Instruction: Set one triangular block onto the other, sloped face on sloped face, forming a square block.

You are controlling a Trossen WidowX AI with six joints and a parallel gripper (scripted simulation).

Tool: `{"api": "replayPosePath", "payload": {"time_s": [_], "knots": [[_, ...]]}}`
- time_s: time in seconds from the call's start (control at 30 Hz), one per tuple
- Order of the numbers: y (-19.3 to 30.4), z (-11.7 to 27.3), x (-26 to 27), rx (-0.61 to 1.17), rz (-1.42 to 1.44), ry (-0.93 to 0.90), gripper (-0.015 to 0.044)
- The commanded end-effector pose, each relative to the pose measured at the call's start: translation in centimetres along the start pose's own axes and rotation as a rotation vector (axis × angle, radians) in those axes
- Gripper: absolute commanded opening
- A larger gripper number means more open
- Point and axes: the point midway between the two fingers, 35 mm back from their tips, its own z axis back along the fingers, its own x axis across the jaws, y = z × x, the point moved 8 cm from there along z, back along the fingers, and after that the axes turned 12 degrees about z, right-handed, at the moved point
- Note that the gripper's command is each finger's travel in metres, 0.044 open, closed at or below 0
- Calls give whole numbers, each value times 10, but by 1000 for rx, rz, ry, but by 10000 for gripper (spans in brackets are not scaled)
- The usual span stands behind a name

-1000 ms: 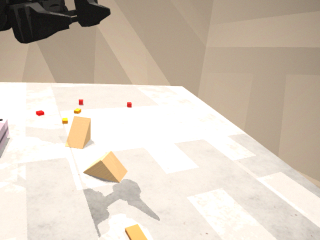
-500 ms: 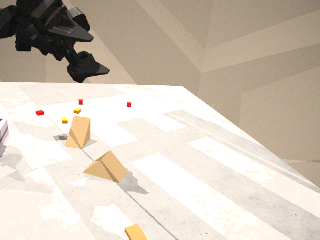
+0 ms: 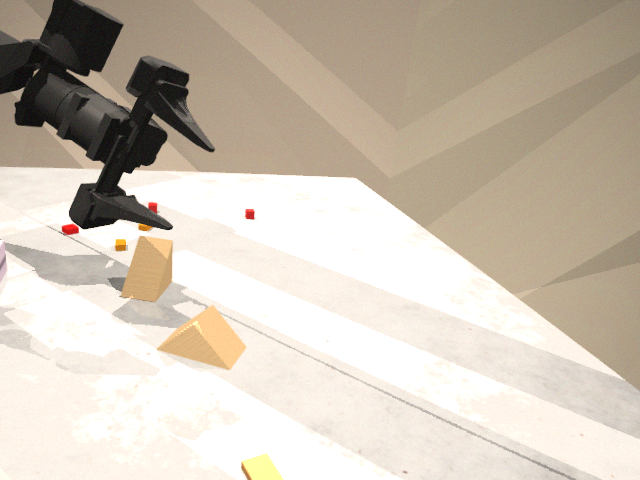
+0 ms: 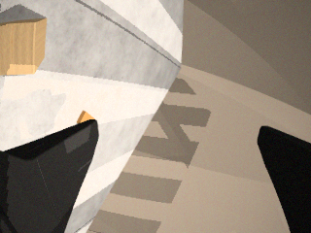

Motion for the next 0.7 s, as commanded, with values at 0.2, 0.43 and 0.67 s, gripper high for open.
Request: {"api": "replayPosePath", "payload": {"time_s": [0.2,0.43,0.67], "knots": [[-23,-4,68,-394,1284,-140,440],[-24,-3,71,-433,1403,-126,440],[-24,-3,71,-433,1403,-126,440]]}}
